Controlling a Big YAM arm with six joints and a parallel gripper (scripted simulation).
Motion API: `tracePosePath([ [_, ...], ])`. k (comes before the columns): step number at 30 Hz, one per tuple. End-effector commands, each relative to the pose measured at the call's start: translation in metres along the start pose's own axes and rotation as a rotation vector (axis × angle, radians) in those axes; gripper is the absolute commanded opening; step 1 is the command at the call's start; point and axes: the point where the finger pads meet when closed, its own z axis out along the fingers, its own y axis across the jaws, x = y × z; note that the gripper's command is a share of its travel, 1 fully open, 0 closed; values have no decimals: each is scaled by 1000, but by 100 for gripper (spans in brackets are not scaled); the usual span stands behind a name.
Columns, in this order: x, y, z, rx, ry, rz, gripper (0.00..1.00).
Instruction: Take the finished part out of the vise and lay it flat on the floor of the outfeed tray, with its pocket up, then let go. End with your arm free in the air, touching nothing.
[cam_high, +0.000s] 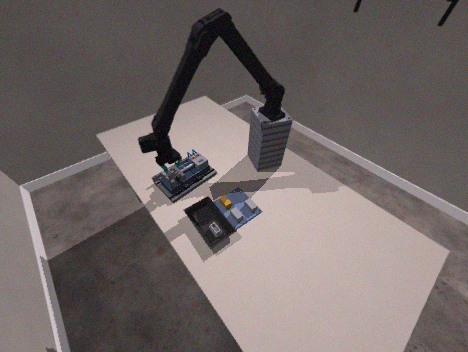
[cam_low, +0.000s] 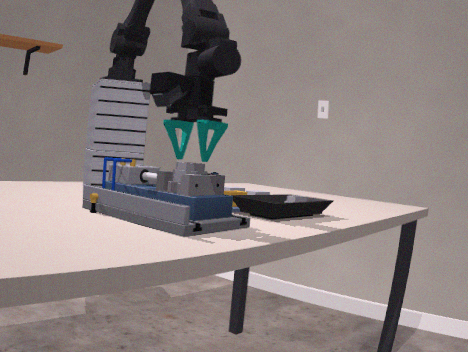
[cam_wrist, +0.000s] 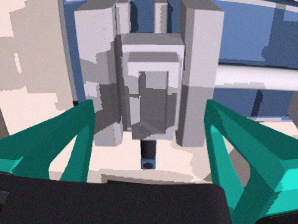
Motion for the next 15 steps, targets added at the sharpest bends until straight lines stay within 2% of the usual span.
tracePosePath([
  [1,1,8,-10,-21,-15,-4,64],
  [15,4,0,7,1,-6,-4,64],
])
